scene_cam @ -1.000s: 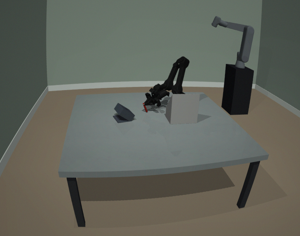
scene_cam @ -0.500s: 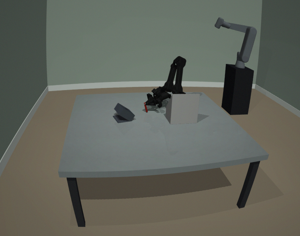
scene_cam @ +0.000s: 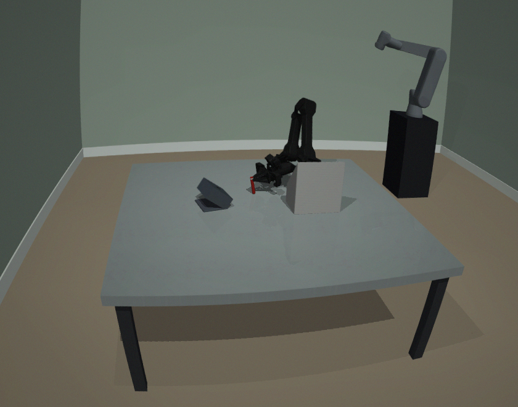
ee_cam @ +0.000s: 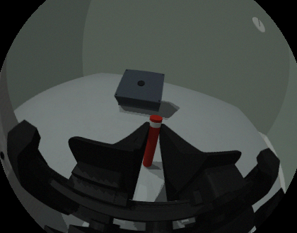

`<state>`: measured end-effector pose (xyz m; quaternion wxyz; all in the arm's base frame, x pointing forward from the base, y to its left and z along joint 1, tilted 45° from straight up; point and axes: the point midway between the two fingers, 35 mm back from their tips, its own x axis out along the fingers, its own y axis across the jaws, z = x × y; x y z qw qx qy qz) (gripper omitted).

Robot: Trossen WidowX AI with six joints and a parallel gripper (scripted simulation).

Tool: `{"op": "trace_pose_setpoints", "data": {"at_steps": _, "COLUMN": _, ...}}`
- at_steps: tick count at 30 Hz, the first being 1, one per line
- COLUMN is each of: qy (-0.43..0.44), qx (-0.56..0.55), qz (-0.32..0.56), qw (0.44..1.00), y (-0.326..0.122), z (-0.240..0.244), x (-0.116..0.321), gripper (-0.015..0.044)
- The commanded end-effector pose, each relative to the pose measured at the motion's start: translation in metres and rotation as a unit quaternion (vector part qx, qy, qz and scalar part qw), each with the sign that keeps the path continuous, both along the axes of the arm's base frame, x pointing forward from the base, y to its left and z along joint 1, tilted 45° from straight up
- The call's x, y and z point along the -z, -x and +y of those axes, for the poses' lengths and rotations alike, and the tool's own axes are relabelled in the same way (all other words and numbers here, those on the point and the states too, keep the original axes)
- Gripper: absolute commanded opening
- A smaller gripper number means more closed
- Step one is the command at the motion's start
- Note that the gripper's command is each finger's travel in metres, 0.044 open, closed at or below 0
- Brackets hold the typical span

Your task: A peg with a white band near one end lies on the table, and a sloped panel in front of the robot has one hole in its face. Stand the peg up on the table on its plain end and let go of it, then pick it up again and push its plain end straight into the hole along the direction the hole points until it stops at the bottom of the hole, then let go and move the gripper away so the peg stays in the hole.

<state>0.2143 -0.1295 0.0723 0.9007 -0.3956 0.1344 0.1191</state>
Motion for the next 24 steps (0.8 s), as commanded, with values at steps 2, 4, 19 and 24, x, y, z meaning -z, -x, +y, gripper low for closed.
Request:
{"op": "trace_pose_setpoints", "data": {"at_steps": 2, "qy": 0.003, "qx": 0.001, "qz": 0.000, "qw": 1.000, "y": 0.0010, "z": 0.0000, "x": -0.0014, "gripper": 0.0051}}
{"op": "trace_pose_setpoints", "data": {"at_steps": 4, "qy": 0.001, "qx": 0.001, "qz": 0.000, "qw": 1.000, "y": 0.0008, "z": -0.0004, "x": -0.0004, "gripper": 0.0051}}
{"op": "trace_pose_setpoints", "data": {"at_steps": 19, "qy": -0.003, "qx": 0.003, "qz": 0.002, "qw": 1.000, "y": 0.0023, "z": -0.0031, "x": 0.0018, "gripper": 0.0051}}
{"op": "trace_pose_setpoints", "data": {"at_steps": 24, "qy": -0.003, "qx": 0.002, "qz": 0.001, "qw": 1.000, "y": 0.0032, "z": -0.0037, "x": 0.0023, "gripper": 0.0051}}
